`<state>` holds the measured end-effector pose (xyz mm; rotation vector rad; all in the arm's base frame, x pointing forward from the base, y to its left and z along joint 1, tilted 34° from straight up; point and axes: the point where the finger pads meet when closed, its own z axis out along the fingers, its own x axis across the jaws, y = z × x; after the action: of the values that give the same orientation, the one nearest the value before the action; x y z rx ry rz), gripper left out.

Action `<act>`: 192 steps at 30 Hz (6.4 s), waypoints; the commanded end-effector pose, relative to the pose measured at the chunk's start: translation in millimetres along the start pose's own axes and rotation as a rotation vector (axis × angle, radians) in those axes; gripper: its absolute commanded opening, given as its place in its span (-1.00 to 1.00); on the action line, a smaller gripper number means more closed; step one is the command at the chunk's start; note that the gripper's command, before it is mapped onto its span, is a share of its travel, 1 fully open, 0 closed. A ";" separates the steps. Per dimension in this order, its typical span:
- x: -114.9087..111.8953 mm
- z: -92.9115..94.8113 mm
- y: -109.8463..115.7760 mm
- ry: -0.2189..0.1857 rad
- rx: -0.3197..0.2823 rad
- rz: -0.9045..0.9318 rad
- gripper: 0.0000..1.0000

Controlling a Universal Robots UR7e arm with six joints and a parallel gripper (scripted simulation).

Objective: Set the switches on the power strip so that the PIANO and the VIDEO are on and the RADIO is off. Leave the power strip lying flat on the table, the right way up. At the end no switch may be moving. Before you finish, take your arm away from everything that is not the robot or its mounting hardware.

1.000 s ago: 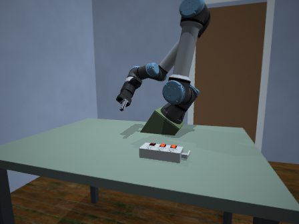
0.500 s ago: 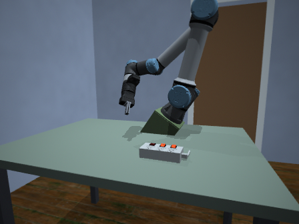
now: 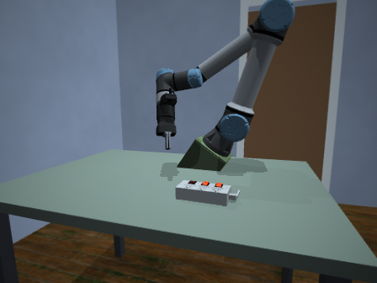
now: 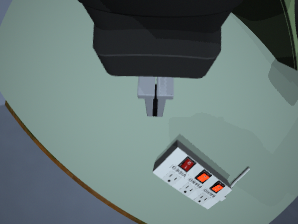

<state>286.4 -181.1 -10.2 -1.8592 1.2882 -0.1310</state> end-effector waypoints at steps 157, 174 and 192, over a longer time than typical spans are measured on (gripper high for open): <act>-138.5 137.3 -50.8 -0.060 -0.754 0.613 -1.00; -138.4 136.8 -51.1 -0.059 -0.753 0.612 -1.00; -138.4 136.8 -51.1 -0.059 -0.753 0.612 -1.00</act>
<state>328.8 15.7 -12.6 -1.9124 1.9714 0.8291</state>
